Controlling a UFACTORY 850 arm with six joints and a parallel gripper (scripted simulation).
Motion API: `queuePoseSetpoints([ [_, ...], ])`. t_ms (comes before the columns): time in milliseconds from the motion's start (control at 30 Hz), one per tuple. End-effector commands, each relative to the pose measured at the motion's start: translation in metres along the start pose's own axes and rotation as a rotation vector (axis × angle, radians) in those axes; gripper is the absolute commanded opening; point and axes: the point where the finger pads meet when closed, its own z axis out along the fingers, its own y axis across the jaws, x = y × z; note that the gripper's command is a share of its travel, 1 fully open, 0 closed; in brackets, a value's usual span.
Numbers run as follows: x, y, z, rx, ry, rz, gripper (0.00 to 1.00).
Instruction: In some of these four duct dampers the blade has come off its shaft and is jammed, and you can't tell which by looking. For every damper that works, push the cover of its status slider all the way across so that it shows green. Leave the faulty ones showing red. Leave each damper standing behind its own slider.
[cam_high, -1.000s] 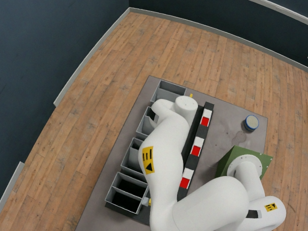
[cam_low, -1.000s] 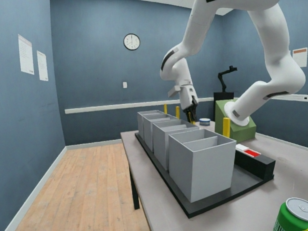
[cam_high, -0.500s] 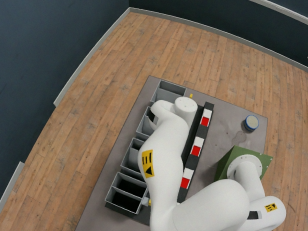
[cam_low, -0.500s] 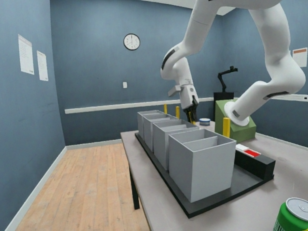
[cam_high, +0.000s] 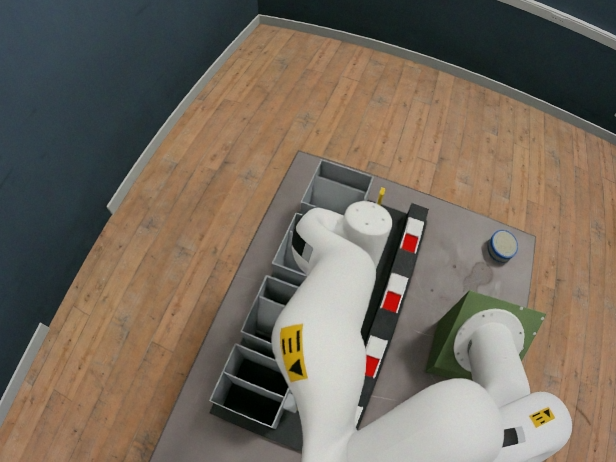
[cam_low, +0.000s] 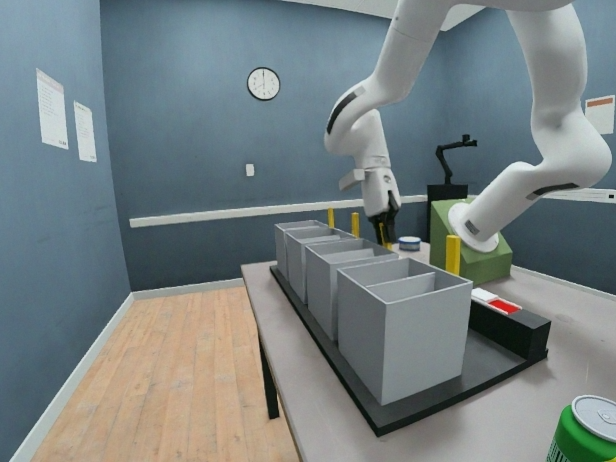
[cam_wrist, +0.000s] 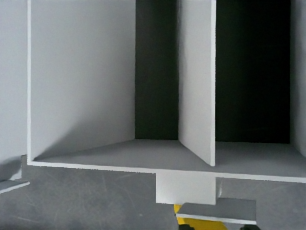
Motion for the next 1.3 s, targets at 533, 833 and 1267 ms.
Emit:
queuePoseSetpoints([
  [533,0.001,-0.017,0.001,-0.166,0.001,-0.001,0.19],
  [833,0.001,-0.021,0.002,-0.215,0.001,-0.001,0.19],
  [1267,0.001,-0.027,0.003,-0.268,0.001,-0.001,0.19],
])
